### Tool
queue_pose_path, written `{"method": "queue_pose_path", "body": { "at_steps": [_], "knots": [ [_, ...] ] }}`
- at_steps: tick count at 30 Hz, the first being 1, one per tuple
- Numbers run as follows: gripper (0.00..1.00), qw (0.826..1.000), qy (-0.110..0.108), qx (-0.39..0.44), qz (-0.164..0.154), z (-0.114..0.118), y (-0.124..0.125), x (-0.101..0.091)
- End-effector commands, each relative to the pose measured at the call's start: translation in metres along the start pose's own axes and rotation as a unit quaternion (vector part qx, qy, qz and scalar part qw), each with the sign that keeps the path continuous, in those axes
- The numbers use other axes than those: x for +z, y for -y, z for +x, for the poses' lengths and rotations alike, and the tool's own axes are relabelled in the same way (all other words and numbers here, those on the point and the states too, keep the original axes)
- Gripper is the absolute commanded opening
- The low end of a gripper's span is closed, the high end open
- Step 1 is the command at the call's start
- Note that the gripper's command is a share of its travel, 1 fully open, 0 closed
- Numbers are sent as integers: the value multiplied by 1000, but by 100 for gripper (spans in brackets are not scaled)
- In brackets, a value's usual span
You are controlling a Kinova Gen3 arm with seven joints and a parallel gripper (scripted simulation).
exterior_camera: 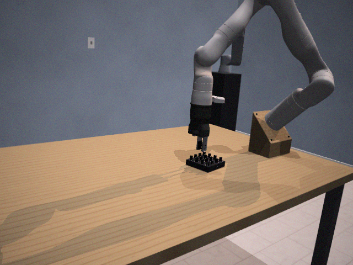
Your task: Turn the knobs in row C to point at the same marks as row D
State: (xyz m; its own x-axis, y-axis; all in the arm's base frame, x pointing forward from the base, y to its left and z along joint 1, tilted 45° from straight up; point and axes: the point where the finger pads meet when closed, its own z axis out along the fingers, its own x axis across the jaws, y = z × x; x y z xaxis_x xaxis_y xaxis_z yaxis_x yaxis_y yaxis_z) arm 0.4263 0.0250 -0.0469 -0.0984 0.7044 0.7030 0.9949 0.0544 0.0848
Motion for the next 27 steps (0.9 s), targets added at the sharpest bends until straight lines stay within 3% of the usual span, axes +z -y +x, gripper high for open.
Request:
{"method": "queue_pose_path", "body": {
  "at_steps": [1,27],
  "knots": [
    [46,1000,-1,0,1,1,1,4],
    [46,1000,-1,0,1,1,1,17]
  ]
}}
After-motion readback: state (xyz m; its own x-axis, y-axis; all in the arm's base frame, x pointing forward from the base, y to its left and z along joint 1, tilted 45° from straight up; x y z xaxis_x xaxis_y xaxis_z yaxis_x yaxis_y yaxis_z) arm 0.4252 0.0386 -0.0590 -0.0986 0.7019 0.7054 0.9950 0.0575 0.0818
